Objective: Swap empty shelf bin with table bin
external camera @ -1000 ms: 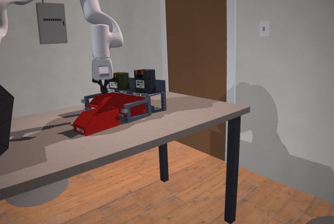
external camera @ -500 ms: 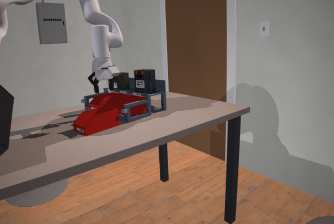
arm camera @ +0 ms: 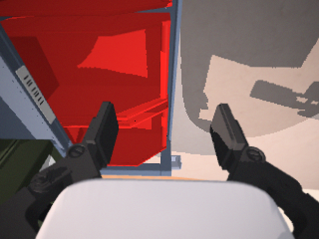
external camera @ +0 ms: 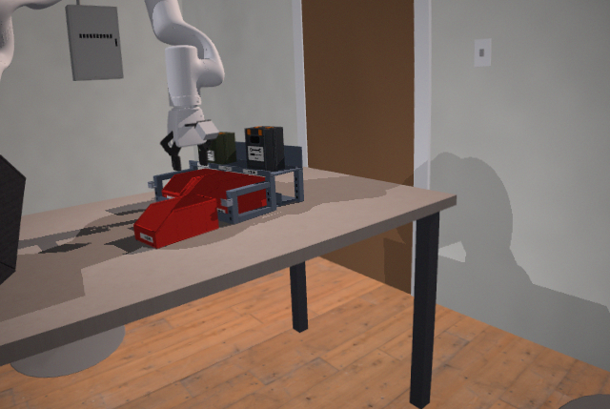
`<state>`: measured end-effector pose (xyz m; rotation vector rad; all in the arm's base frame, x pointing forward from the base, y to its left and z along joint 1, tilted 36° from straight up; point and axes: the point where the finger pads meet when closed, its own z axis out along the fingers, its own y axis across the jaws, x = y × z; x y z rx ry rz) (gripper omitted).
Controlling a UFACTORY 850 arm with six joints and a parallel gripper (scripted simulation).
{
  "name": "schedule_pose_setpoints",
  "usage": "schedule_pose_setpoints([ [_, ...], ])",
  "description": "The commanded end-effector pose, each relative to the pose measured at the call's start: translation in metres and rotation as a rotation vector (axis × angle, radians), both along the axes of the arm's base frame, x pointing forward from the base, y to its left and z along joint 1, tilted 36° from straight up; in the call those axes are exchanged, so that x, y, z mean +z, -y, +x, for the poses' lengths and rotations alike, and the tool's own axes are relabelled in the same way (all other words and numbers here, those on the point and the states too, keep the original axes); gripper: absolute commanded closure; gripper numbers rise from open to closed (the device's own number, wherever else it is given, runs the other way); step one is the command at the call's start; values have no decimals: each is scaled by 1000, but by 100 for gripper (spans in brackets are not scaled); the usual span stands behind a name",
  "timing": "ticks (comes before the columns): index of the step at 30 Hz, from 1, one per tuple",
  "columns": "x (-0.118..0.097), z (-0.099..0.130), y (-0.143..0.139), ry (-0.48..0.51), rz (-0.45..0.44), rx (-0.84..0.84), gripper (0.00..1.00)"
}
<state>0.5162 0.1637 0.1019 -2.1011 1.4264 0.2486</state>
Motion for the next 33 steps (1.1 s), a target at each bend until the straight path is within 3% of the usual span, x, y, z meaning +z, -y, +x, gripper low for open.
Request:
schedule_pose_setpoints([
  [1, 1, 1, 0, 1, 0, -1, 5],
  [33, -13, 3, -9, 2, 0, -1, 5],
])
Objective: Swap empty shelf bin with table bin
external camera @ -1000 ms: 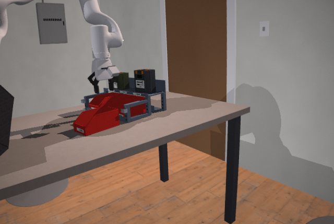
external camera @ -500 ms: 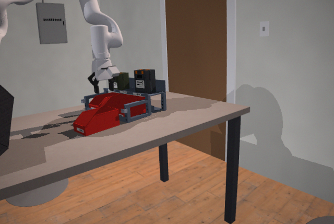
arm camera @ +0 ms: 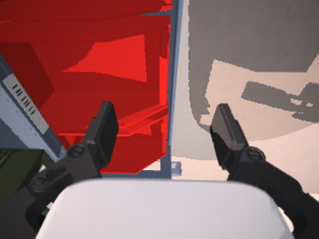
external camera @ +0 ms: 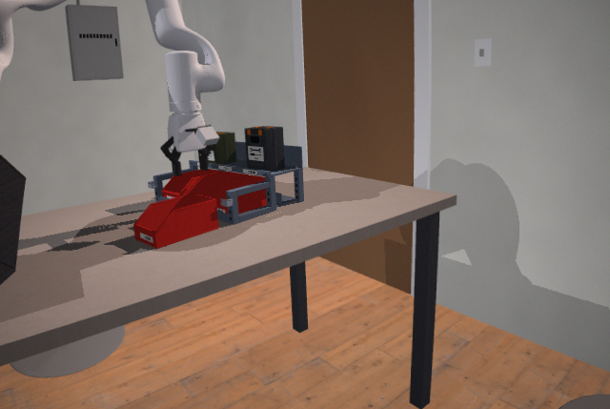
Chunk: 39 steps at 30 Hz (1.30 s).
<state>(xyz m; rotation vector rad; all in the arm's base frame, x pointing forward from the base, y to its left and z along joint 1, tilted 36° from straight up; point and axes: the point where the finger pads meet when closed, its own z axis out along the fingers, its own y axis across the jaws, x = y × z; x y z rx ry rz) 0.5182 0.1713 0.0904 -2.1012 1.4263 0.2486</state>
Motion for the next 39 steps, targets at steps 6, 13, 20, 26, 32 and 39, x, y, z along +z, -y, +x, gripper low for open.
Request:
schedule_pose_setpoints([
  [6, -11, 3, -8, 2, 0, -1, 5],
  [13, -24, 5, -16, 2, 0, -1, 5],
  [20, -32, 7, -21, 2, 0, -1, 5],
  [26, -39, 8, -26, 2, 0, -1, 5],
  [32, -43, 9, -29, 2, 0, -1, 5],
  [39, -44, 9, -30, 2, 0, -1, 5],
])
